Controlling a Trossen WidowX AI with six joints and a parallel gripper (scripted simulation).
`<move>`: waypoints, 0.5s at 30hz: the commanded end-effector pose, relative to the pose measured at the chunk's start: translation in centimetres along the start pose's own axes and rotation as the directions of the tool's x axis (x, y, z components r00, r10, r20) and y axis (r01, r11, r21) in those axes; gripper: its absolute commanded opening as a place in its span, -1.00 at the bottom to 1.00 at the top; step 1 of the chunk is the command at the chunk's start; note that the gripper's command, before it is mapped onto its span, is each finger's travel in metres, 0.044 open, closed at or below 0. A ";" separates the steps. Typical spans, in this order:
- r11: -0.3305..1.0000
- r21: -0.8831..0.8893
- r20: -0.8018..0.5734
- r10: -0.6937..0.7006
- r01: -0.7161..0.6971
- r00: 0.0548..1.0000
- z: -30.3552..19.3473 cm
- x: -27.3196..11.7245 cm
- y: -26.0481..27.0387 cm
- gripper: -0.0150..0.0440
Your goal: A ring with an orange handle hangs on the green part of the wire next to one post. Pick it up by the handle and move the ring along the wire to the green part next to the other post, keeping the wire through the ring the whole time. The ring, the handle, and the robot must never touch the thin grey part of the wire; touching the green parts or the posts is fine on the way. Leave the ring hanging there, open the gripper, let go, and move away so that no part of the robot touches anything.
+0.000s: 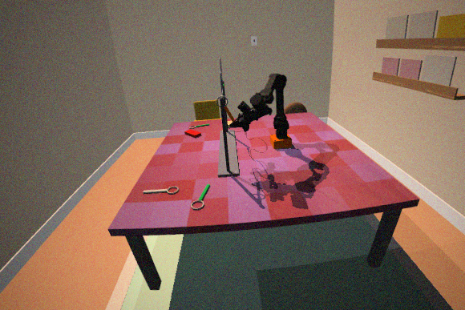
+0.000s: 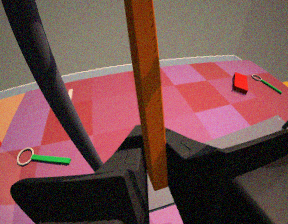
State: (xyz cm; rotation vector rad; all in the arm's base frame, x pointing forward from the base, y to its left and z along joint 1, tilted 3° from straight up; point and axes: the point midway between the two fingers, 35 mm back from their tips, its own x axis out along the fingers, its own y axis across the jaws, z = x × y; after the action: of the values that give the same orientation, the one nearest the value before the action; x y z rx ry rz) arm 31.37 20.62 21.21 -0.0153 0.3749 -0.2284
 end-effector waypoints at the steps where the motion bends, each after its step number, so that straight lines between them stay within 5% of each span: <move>1: 1.000 0.000 0.000 -0.006 0.006 1.000 -0.7 0.3 0.0 -1.00; 15: 1.000 0.000 0.000 -0.006 0.006 1.000 -1.1 0.5 0.0 -1.00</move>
State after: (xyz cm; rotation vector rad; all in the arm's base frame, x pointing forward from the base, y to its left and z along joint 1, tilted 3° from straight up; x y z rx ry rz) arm 31.41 20.62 20.09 -0.0197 0.3769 -0.2305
